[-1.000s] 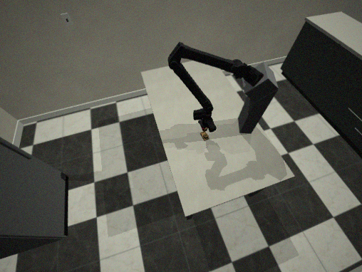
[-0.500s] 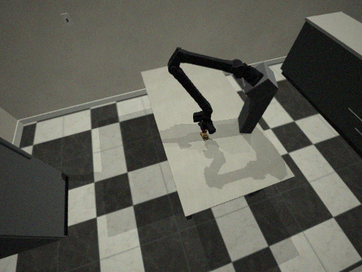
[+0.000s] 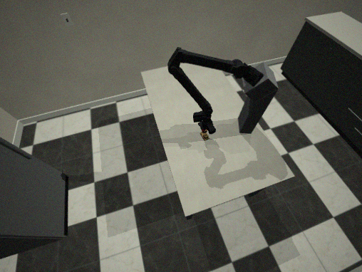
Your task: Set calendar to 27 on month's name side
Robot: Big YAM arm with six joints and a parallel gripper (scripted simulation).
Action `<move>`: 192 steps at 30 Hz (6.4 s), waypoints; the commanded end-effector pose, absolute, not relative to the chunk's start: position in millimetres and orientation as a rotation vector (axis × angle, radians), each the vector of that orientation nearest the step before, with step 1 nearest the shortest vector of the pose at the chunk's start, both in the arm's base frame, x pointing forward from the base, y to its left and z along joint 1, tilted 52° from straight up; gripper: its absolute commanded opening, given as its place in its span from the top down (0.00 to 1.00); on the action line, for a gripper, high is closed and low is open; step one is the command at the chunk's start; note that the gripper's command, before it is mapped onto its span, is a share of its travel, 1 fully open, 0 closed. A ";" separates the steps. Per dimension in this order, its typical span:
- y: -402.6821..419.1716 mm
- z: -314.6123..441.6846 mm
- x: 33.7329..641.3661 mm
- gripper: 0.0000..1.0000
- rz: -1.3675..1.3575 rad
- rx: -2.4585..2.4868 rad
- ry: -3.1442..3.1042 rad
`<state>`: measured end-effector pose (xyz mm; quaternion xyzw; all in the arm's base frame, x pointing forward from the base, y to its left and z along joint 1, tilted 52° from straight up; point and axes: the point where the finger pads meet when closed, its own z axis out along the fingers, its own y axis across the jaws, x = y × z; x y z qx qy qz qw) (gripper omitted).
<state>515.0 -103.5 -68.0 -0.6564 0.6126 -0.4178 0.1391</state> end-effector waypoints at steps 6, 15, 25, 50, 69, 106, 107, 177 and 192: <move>-104.6 -79.8 504.0 0.73 -1.186 -1.927 1.778; -104.6 -79.8 504.0 0.73 -1.186 -1.927 1.778; -104.1 -79.5 505.2 0.73 -1.185 -1.929 1.777; -100.3 -78.0 509.2 0.73 -1.182 -1.937 1.770; -98.0 -72.9 511.6 0.73 -1.185 -1.935 1.764; -95.6 -61.3 518.8 0.73 -1.204 -1.915 1.748; -95.7 -61.2 518.0 0.73 -1.203 -1.916 1.749; -112.7 -88.4 528.1 0.73 -1.192 -1.924 1.776; -112.1 -88.9 529.4 0.73 -1.193 -1.923 1.774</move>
